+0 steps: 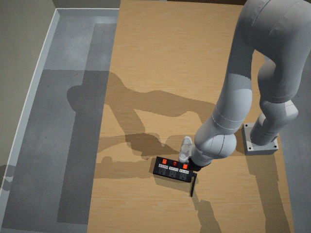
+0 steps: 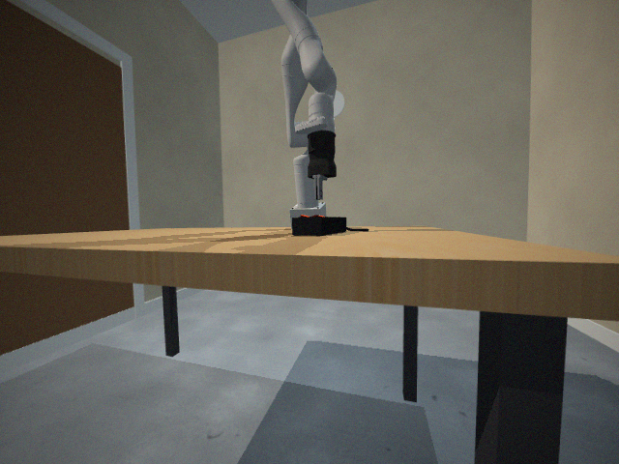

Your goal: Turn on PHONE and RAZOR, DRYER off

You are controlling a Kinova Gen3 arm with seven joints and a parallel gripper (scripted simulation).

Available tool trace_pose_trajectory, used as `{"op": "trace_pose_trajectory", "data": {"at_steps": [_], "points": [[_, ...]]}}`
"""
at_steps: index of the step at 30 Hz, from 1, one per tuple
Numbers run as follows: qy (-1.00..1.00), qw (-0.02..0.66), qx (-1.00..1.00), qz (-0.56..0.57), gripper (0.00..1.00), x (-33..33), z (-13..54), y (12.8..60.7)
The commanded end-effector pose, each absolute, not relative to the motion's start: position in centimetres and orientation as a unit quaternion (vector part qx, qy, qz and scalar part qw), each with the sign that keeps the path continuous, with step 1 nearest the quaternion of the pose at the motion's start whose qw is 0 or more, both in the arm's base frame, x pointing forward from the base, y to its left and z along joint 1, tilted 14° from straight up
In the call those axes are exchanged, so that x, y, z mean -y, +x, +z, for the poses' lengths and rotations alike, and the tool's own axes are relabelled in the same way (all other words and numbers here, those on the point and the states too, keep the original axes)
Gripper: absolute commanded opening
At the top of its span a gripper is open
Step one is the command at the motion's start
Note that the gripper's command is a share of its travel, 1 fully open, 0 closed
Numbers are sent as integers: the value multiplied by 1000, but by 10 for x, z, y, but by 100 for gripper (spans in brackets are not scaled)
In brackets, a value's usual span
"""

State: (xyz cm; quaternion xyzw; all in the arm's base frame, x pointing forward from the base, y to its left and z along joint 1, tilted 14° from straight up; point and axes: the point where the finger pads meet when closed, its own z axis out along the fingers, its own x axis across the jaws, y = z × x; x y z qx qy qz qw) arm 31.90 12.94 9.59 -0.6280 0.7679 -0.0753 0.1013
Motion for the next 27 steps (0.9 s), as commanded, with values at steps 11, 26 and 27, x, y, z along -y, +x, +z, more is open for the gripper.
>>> {"op": "trace_pose_trajectory", "data": {"at_steps": [11,26,27], "points": [[-630,99,-767,-75,0,-131,80,320],[-630,99,-767,-75,0,-131,63,324],[-630,99,-767,-75,0,-131,63,324]]}}
